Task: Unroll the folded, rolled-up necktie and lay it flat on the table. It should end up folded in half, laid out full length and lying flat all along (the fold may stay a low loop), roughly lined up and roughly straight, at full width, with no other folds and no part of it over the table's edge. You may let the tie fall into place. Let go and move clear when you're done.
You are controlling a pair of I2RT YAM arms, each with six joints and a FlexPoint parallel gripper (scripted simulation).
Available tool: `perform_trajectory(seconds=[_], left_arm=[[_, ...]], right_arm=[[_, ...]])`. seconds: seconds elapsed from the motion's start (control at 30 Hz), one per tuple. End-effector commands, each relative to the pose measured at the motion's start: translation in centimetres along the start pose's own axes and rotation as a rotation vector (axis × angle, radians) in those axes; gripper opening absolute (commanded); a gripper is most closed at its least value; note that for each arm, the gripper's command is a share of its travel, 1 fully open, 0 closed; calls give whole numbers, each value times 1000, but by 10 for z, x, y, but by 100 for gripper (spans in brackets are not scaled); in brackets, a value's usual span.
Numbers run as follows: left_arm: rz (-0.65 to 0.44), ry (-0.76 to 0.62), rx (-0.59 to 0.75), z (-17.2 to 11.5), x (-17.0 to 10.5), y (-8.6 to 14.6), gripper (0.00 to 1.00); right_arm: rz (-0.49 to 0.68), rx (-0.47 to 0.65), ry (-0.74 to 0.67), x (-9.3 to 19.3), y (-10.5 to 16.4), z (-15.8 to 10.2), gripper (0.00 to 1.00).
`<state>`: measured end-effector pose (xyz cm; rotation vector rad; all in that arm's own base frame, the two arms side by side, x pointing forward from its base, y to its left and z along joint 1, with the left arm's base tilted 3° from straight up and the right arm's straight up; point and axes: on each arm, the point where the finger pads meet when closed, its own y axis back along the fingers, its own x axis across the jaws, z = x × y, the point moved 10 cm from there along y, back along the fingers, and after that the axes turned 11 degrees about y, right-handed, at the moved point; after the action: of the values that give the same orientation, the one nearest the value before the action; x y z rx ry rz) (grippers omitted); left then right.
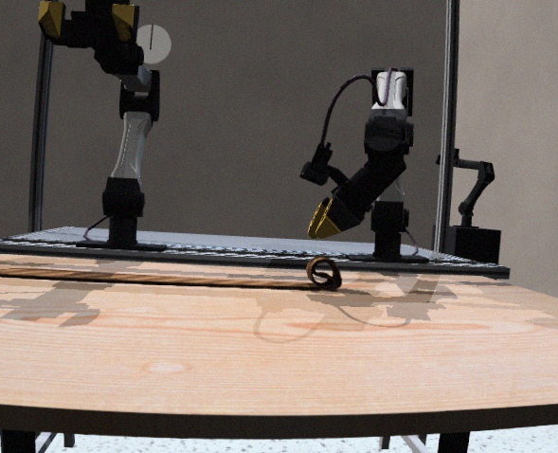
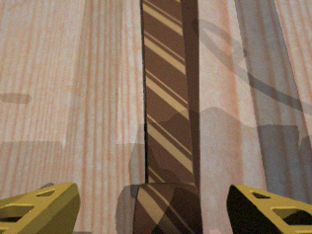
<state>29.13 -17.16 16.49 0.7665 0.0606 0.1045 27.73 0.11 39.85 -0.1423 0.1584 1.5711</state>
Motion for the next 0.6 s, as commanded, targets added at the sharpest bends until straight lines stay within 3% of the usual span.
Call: perform_trajectory(seconds=[0.0, 0.57], left_arm=[[2, 47, 297, 6, -4, -3, 73], [102, 29, 955, 61, -14, -32, 67]], right_arm=[[0, 1, 0, 0, 0, 0, 100], [0, 1, 0, 0, 0, 0, 100]])
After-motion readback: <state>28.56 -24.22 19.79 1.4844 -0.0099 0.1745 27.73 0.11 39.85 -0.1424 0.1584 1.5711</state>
